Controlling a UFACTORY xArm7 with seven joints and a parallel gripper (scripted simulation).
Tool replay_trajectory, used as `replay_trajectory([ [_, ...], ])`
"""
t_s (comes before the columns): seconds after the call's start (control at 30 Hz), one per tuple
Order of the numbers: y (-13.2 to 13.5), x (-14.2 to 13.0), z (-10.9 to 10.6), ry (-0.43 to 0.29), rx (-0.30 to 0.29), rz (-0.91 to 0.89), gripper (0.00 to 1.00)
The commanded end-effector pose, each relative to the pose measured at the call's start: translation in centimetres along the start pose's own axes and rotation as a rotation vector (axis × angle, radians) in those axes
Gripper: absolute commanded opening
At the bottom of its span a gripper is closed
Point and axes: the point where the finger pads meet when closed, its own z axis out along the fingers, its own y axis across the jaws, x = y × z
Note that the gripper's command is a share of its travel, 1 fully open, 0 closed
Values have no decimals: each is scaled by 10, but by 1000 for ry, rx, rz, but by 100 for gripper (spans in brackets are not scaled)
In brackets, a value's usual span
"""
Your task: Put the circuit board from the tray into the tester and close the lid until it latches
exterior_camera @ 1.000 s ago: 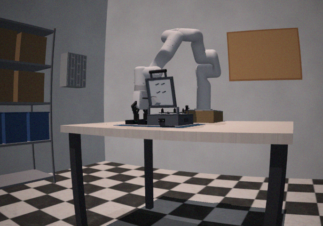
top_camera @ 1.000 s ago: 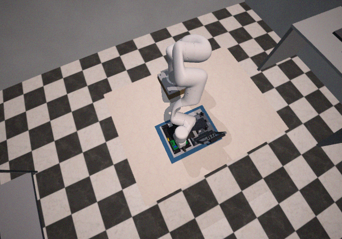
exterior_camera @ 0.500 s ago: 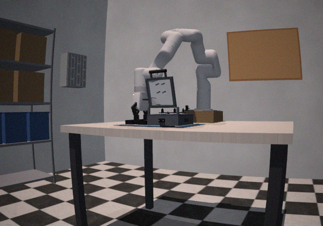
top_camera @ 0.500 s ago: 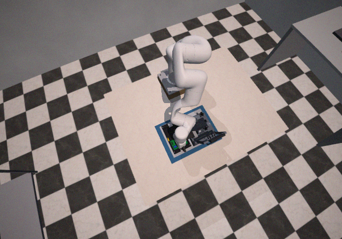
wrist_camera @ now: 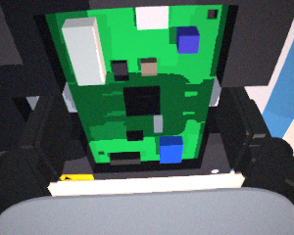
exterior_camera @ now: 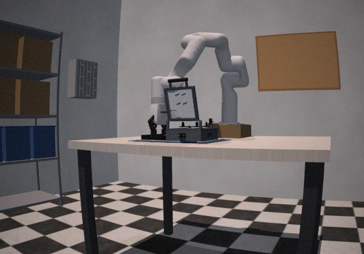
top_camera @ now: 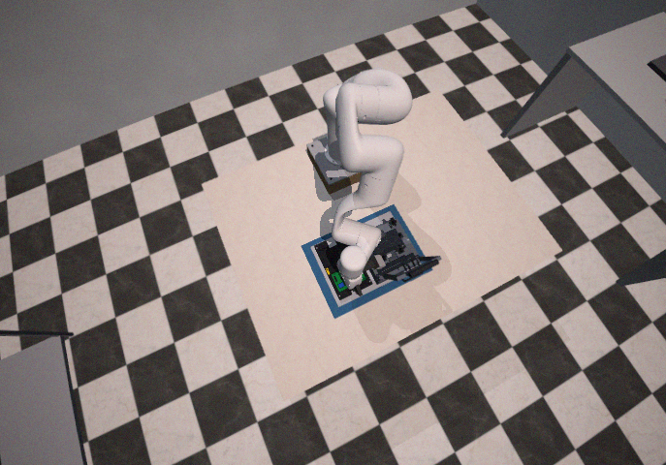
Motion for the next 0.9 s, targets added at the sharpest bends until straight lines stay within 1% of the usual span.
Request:
replay_trajectory([
  [0.0, 2, -1, -2, -1, -4, 0, 100],
  [0.07, 2, -1, -2, -1, -4, 0, 100],
  [0.1, 2, -1, -2, -1, -4, 0, 95],
  [0.53, 2, -1, -2, -1, -4, 0, 95],
  [0.57, 2, -1, -2, -1, -4, 0, 89],
  [0.87, 2, -1, -2, -1, -4, 0, 89],
])
